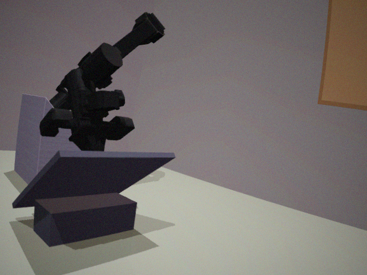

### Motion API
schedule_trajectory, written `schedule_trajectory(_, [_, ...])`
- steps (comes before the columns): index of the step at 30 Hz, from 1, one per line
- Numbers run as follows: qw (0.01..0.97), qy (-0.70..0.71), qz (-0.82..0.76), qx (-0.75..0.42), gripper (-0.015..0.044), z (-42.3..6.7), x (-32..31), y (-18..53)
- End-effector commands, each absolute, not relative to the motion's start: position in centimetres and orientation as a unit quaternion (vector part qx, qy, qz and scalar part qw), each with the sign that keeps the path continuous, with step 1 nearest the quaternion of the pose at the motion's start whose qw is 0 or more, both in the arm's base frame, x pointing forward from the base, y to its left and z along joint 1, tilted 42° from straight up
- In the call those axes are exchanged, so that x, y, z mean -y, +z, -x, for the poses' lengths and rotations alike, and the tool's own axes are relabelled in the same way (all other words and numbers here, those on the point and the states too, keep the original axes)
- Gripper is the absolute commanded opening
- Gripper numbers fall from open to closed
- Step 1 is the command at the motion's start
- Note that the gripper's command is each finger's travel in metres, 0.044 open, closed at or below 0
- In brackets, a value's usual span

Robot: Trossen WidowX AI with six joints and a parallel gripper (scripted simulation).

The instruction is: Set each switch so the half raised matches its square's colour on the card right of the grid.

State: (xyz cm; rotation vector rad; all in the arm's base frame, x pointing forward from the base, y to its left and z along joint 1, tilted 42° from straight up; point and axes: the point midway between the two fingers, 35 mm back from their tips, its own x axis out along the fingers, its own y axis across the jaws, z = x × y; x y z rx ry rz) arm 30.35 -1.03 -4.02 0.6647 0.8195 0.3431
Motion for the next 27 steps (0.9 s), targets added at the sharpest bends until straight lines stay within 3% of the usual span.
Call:
schedule_trajectory(1, [0.851, 0.161, -0.316, -0.388, 0.0000, -30.5, 1.1, -4.0])
schedule_trajectory(15, [0.851, 0.161, -0.316, -0.388, 0.0000, -30.6, 1.0, -4.1])
schedule_trajectory(27, [0.856, 0.156, -0.317, -0.379, 0.0000, -26.2, 4.2, -0.7])
